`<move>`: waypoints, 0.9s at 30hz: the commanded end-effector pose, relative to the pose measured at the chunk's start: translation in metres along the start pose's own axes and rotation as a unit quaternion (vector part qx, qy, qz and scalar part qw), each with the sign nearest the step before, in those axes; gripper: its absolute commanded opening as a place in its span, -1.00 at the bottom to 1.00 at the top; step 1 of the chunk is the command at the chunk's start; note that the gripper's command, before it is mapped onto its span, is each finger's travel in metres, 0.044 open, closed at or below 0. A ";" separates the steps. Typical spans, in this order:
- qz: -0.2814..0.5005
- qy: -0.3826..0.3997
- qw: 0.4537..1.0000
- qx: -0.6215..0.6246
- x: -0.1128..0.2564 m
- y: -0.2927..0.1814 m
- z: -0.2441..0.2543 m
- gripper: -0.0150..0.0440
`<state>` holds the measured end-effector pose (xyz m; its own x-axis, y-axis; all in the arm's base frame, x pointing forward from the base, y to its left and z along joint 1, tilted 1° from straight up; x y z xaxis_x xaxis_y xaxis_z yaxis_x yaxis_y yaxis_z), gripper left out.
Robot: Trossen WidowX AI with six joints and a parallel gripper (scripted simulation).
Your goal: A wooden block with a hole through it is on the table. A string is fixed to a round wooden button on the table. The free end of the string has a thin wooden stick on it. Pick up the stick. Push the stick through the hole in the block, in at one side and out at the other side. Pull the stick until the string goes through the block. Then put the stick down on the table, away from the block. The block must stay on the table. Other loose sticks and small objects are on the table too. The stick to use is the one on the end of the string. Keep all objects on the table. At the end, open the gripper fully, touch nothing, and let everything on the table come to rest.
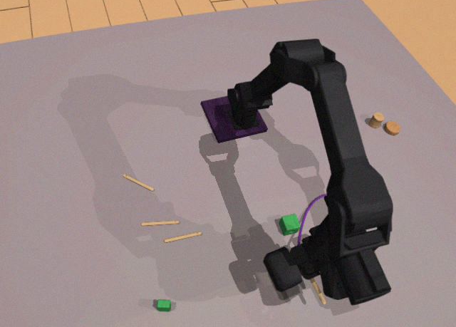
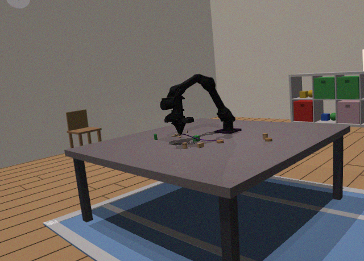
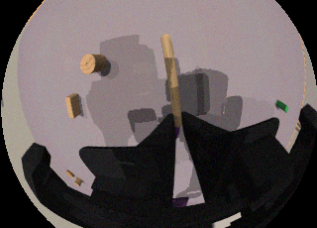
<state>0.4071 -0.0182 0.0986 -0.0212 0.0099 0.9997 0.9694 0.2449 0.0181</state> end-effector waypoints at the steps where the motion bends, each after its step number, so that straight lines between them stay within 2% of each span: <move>1: -0.001 -0.001 0.997 0.080 0.000 0.001 0.004 -0.49; 14: -0.001 -0.001 0.949 0.314 0.000 0.002 0.014 -0.49; 27: -0.001 -0.002 0.848 0.530 0.000 0.003 0.024 -0.49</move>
<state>0.4044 0.0035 0.0983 -0.0231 0.0088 0.9997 0.3239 0.9461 -0.0008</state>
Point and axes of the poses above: the point midway between the two fingers, 35 mm back from their tips, its own x axis back along the fingers, its own z axis across the jaws, y = z × x, the point moved 1 cm from there along x, back along the fingers, and after that the axes turned 8 degrees about x, right-handed, at the moved point
